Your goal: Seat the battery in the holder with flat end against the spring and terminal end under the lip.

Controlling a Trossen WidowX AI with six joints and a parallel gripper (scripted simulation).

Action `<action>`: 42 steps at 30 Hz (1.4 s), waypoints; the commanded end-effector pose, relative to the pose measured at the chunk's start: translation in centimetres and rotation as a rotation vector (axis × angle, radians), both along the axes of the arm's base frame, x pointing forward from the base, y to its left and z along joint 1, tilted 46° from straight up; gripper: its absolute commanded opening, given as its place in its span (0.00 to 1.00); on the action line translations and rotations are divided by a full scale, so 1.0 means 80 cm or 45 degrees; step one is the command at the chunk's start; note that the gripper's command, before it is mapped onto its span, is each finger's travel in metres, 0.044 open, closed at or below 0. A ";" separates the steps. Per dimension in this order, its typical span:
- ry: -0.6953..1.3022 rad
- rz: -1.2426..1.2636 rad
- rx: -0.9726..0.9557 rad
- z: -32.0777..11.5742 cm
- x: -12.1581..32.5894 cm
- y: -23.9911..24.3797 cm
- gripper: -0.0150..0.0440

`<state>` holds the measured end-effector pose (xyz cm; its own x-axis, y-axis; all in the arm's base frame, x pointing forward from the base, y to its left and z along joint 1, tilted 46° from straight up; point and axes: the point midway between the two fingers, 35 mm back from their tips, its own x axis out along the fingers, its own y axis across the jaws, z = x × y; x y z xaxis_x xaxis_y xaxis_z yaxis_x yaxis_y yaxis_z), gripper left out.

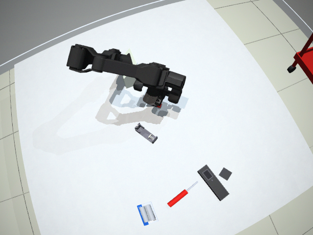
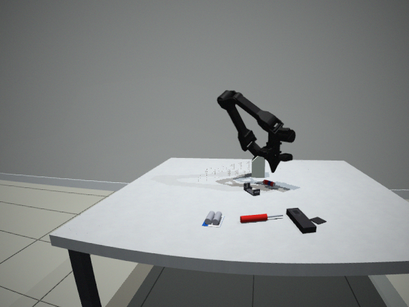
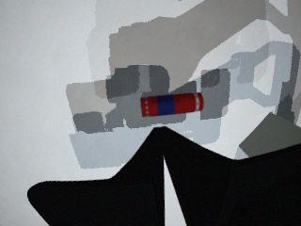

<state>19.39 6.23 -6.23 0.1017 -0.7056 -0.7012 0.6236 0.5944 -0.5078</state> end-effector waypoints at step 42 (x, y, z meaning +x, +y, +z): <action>1.384 1.398 -0.206 0.001 -0.015 -0.029 0.64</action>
<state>18.48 4.64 -5.98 0.1142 -0.6945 -0.7104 -0.6901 0.4590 -0.5596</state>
